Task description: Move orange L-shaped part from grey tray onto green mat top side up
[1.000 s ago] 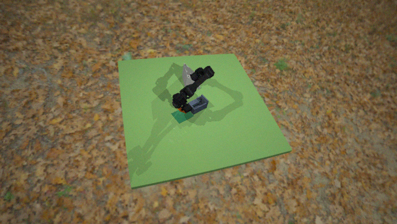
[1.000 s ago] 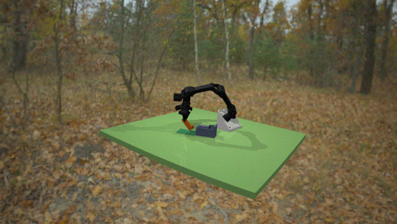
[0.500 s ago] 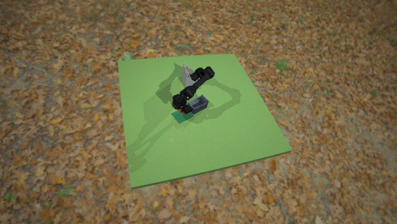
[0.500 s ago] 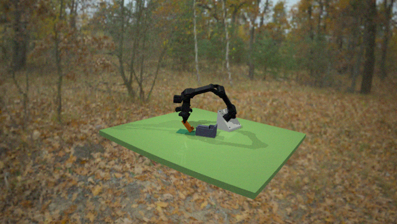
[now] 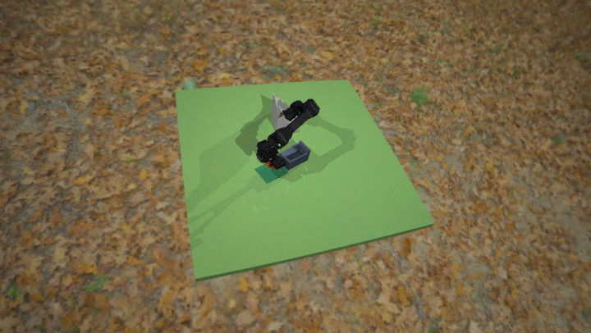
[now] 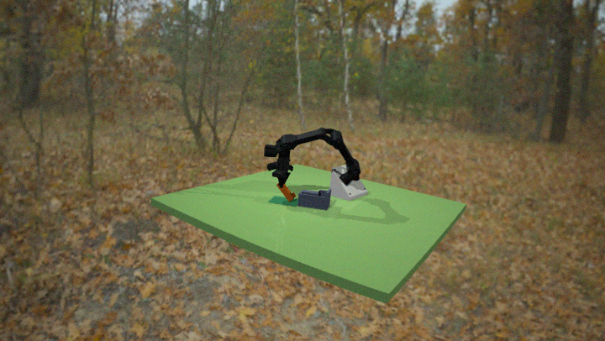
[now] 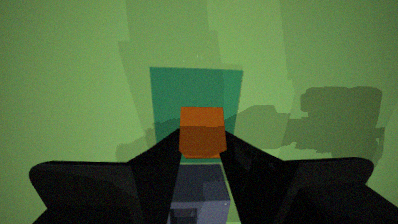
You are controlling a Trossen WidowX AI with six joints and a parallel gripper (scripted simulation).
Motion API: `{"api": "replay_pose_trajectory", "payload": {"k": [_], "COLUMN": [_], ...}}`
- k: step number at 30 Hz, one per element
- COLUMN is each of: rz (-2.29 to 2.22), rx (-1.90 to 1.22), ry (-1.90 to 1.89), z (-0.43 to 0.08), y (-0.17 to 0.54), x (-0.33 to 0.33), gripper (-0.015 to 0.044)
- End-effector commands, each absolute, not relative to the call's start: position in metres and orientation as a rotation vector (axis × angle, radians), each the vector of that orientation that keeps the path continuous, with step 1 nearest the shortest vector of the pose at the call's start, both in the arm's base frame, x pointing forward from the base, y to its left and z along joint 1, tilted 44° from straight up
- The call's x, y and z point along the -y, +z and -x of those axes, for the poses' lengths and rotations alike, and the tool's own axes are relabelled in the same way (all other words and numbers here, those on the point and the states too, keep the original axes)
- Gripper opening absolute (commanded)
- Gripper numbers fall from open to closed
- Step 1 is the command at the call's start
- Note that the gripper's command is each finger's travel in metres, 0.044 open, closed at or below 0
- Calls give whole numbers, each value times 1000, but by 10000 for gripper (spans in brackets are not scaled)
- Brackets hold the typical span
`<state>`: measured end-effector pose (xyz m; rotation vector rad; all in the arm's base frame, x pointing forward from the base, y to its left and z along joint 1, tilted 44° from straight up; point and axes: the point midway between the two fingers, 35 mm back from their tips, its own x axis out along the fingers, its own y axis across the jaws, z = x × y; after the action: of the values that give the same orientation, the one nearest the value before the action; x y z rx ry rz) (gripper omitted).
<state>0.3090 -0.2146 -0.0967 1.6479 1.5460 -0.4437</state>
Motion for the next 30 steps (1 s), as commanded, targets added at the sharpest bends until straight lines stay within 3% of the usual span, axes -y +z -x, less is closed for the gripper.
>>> {"api": "replay_pose_trajectory", "payload": {"k": [1,9,14,30], "rz": [-1648,-1650,-1655,-1661], "rx": [-1546,-1545,-1544,-1518], "ry": [-444,-446,-446,-452], "z": [-309,-304,-293,-295], "y": [-97,-69,-34,-38], "x": [215,243,271,272], "gripper": [184,394,400,400]}}
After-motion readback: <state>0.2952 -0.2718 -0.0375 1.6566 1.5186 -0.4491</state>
